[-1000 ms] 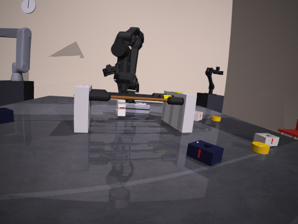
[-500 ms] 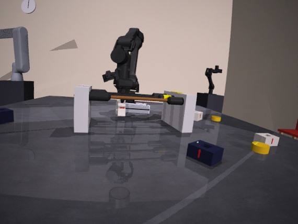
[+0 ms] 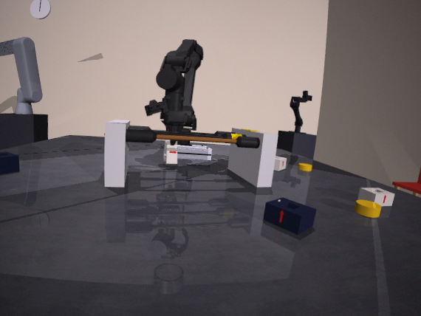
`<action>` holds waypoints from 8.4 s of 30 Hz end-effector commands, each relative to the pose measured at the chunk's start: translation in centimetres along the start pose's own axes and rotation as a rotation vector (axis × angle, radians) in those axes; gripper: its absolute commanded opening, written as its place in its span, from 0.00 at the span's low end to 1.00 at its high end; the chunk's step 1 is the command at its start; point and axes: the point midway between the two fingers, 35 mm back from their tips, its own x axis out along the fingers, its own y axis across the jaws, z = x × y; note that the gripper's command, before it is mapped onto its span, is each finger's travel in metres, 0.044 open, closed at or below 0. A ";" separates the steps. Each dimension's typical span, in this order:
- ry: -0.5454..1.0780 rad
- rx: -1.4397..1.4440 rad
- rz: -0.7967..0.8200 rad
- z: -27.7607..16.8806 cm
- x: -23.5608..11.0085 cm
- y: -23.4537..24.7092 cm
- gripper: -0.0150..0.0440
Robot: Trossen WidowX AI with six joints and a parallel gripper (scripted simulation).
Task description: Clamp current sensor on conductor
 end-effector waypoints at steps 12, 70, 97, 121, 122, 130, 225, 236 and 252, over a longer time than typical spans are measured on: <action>-0.002 0.001 0.003 0.2 -2.9 0.6 0.25; -0.003 0.004 0.010 0.6 -12.9 14.3 0.25; -0.003 0.004 0.011 0.6 -9.2 15.5 0.25; -0.005 0.000 0.008 0.6 -7.5 15.4 0.25; -0.005 0.000 0.008 0.6 -7.5 15.4 0.25; -0.005 0.000 0.008 0.6 -7.5 15.4 0.25; -0.003 0.004 0.042 0.5 0.3 16.1 1.00; -0.003 0.004 0.042 0.5 0.3 16.1 1.00; -0.003 0.004 0.042 0.5 0.3 16.2 1.00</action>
